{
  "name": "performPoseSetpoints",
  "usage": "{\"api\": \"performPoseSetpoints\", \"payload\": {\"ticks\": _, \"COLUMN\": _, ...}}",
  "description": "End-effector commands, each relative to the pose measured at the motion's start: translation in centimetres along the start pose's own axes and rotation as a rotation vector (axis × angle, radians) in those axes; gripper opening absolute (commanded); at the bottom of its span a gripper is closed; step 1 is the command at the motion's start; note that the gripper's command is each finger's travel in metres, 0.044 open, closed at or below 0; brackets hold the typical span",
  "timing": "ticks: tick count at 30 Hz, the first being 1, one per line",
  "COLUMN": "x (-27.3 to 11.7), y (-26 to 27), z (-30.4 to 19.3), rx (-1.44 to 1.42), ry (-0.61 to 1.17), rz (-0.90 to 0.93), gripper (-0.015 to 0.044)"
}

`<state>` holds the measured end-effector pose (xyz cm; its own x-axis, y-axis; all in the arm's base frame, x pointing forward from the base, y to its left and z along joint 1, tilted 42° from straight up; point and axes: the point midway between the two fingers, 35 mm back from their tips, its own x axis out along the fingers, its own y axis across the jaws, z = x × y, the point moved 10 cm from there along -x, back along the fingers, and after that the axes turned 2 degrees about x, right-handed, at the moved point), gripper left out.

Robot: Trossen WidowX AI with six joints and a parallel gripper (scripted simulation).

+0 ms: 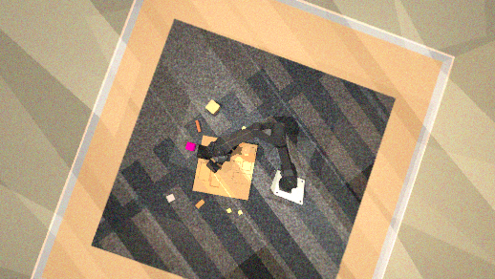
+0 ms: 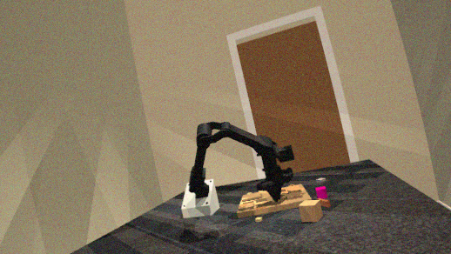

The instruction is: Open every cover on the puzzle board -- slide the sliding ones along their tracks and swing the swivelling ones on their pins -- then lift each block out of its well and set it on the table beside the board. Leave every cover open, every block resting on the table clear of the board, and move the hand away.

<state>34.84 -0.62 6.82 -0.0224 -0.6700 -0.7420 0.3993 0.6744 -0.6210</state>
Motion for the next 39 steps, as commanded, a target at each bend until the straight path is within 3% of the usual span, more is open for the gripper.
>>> {"api": "performPoseSetpoints", "payload": {"ticks": 1, "x": -0.5, "y": 0.0, "z": 0.1, "rx": 0.006, "ry": -0.002, "rz": 0.002, "gripper": 0.008}}
{"api": "performPoseSetpoints", "payload": {"ticks": 39, "x": -6.2, "y": 0.0, "z": 0.0, "rx": 0.0, "ry": -0.004, "rz": 0.002, "gripper": 0.008}}
